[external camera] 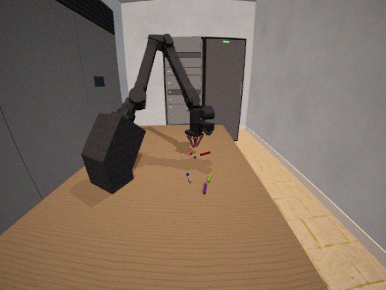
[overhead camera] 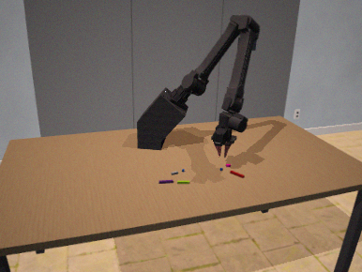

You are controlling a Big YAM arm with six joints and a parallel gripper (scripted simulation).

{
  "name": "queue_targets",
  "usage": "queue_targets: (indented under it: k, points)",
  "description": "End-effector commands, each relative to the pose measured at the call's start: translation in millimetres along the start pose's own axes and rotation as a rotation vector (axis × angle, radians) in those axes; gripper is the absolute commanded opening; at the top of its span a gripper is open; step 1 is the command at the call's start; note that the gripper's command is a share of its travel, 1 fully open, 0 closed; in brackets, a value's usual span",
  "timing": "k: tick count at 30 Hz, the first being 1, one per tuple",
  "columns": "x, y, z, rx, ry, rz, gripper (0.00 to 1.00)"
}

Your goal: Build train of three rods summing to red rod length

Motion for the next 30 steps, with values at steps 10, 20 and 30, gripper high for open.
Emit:
queue_targets:
  k: [10, 20, 30]
  points:
    - [0, 9, 8, 0.012, -0.012, -0.005, 0.24]
    - [0, 19, 11, 0.016, -0.014, -0.006, 0.24]
    - [0, 35, 10, 0.015, -0.013, -0.005, 0.24]
Point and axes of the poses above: the point where the finger pads meet when closed, its own y axis out along the fingers, its own z axis across the jaws, x = y × z, the point moved 1 cm from there along -y, back along the fingers, and after that the axes turned 12 degrees about y, right-handed, at the moved point
